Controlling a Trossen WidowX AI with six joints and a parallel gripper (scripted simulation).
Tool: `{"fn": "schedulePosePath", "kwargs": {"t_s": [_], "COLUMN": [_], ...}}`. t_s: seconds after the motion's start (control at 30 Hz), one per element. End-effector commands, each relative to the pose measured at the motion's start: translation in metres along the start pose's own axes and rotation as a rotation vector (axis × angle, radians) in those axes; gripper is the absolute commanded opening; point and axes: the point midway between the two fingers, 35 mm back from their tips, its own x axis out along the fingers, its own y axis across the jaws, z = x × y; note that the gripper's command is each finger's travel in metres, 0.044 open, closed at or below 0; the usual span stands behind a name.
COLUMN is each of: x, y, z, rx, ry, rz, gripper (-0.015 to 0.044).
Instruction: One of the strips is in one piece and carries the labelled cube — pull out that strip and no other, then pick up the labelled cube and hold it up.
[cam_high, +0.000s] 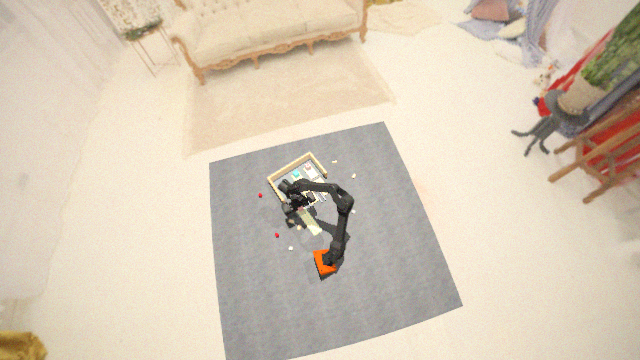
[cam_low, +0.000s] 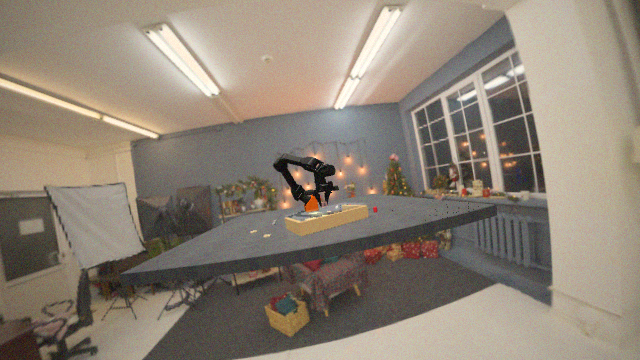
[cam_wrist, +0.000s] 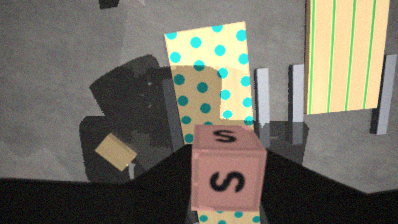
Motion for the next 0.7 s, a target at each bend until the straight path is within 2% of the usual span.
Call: {"fn": "schedulePosePath", "kwargs": {"t_s": [0.0,0.33,0.53,0.67], "x": [0.0,-0.001,-0.032,-0.036], "y": [0.001,0.001,0.001,0.001], "z": [-0.012,-0.036,-0.035,-0.035], "rx": [-0.005,-0.006,-0.006,-0.007], "ry": [0.01,0.011,0.011,0.011], "rz": [0.003,0.003,0.004,0.004], "gripper": [0.0,0.0,0.0,0.0]}}
